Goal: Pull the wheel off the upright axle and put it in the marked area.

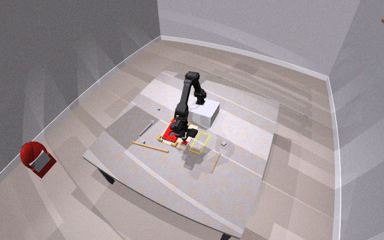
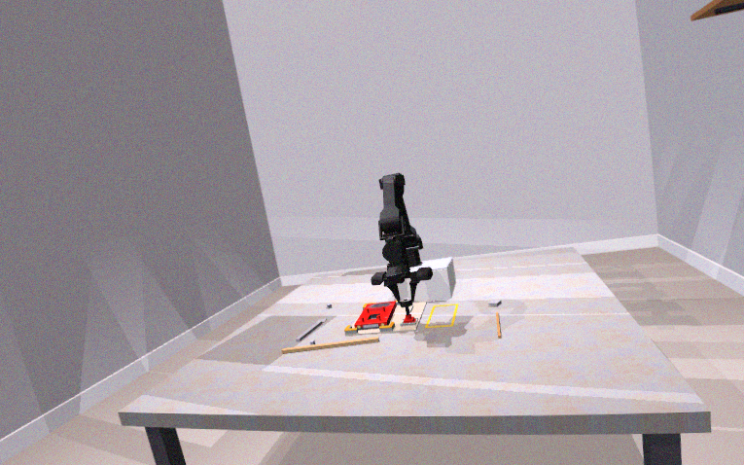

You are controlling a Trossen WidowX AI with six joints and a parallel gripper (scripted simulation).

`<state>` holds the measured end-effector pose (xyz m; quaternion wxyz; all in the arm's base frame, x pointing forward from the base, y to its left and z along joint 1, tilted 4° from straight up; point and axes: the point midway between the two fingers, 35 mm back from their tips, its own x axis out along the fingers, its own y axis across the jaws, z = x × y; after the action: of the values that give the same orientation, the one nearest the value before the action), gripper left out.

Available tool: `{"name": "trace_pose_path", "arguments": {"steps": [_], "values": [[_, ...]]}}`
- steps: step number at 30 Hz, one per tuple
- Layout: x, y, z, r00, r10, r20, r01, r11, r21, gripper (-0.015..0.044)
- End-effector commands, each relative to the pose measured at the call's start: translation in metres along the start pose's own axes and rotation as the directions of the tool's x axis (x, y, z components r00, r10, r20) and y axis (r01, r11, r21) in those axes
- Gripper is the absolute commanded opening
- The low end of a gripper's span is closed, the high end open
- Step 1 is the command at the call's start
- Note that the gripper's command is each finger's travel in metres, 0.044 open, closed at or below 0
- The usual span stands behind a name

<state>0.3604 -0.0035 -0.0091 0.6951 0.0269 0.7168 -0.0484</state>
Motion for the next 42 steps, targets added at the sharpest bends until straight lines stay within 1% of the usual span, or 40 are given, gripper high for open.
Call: {"name": "trace_pose_path", "arguments": {"steps": [1,6,11,14,15,16,35,39,42], "values": [[-0.002,0.000,0.000,1.000,-0.003,0.001,0.003,1.000,0.001,0.0000],[-0.007,0.000,0.000,1.000,-0.003,0.001,0.003,1.000,0.001,0.0000],[-0.033,0.000,-0.001,1.000,-0.003,0.001,0.003,1.000,0.001,0.0000],[-0.039,0.001,-0.003,1.000,-0.003,0.001,0.003,1.000,0.000,0.0000],[-0.039,0.001,-0.003,1.000,-0.003,0.001,0.003,1.000,0.000,0.0000],[-0.030,0.002,-0.002,1.000,0.000,-0.002,0.000,1.000,-0.004,0.0000],[-0.038,0.096,-0.052,1.000,0.004,-0.003,-0.004,1.000,0.000,0.0000],[-0.037,0.099,-0.054,1.000,0.005,-0.003,-0.005,1.000,0.000,0.0000],[-0.029,0.099,-0.054,1.000,0.005,-0.003,-0.005,1.000,0.000,0.0000]]}}
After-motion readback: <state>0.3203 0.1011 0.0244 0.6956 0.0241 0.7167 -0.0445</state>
